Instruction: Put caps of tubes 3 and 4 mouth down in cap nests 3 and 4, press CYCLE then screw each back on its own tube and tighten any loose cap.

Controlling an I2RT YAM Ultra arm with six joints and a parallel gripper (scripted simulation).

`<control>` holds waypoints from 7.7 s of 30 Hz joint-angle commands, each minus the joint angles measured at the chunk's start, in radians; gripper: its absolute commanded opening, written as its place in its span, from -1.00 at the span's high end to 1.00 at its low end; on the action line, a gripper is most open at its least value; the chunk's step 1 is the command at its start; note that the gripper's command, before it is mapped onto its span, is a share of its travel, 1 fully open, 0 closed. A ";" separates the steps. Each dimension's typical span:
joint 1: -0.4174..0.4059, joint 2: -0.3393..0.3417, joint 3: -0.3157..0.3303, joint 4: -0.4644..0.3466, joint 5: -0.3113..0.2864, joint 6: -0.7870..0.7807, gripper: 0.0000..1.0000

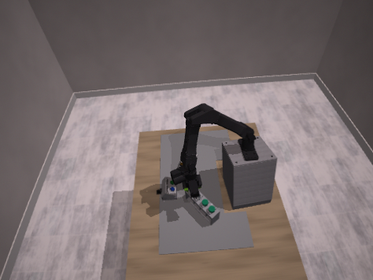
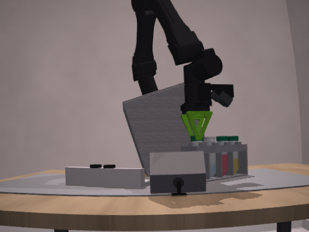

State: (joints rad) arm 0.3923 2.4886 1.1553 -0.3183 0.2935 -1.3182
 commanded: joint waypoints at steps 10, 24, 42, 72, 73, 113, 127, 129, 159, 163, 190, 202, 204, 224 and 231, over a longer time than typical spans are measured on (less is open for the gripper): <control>0.003 -0.008 0.001 0.001 0.000 0.659 0.02; 0.003 -0.008 0.001 0.001 0.000 1.326 0.02; 0.004 -0.007 0.002 0.000 0.000 2.160 0.02; 0.010 -0.003 0.013 -0.008 -0.001 2.917 0.02; 0.010 -0.003 0.015 -0.009 -0.001 2.917 0.02; 0.011 -0.002 0.021 -0.014 -0.001 2.219 1.00; 0.011 -0.002 0.021 -0.015 -0.001 1.619 1.00; 0.012 -0.003 0.021 -0.015 -0.001 1.519 1.00; 0.012 -0.004 0.020 -0.016 -0.001 0.219 1.00; 0.012 -0.004 0.020 -0.016 -0.001 0.019 1.00; 0.012 -0.004 0.020 -0.016 -0.001 -0.259 0.02; 0.015 -0.018 0.018 -0.029 -0.001 0.495 0.02; 0.016 -0.020 0.017 -0.030 -0.001 0.579 0.02; 0.018 -0.025 0.027 -0.046 -0.001 1.337 0.02; 0.020 -0.027 0.033 -0.053 -0.001 1.338 0.02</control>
State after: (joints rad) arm 0.4011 2.4821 1.1755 -0.3717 0.2928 0.0021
